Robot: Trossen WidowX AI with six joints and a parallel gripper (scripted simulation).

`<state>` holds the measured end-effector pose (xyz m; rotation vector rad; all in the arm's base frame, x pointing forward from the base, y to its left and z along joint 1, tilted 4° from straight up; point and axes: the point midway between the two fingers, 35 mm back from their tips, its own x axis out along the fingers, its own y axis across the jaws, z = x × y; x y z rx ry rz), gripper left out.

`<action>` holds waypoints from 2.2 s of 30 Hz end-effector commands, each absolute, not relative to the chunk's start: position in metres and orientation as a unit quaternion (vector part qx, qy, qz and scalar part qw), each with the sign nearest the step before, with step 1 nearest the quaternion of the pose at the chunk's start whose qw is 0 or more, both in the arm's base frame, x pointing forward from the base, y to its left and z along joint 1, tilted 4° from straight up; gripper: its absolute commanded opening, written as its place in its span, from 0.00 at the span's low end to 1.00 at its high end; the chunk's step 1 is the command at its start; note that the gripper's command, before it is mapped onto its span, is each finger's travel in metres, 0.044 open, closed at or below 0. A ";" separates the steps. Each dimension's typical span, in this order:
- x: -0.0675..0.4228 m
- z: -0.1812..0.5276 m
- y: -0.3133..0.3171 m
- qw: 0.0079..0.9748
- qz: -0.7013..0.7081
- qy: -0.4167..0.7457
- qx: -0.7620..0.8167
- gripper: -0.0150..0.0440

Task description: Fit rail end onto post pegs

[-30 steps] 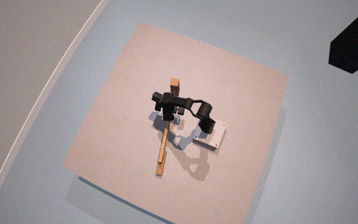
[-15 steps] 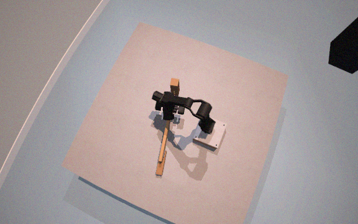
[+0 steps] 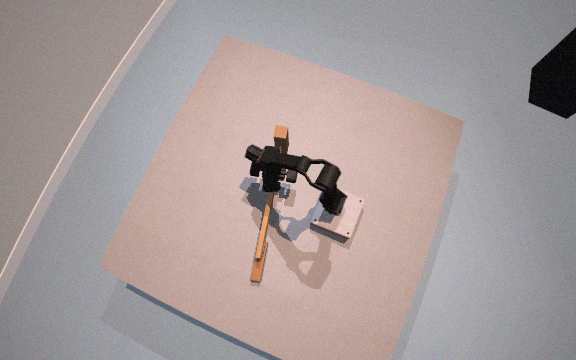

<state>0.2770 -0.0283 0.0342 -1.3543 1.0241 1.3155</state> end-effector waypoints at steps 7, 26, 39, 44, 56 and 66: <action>0.280 0.036 -0.032 0.477 0.537 0.417 -0.556 0.25; 0.281 0.035 -0.038 0.477 0.537 0.418 -0.556 0.25; 0.282 0.036 -0.042 0.477 0.537 0.418 -0.557 0.25; 0.282 0.036 -0.043 0.477 0.537 0.418 -0.557 0.25; 0.283 0.035 -0.047 0.477 0.537 0.418 -0.557 0.25; 0.283 0.035 -0.050 0.476 0.537 0.418 -0.557 0.25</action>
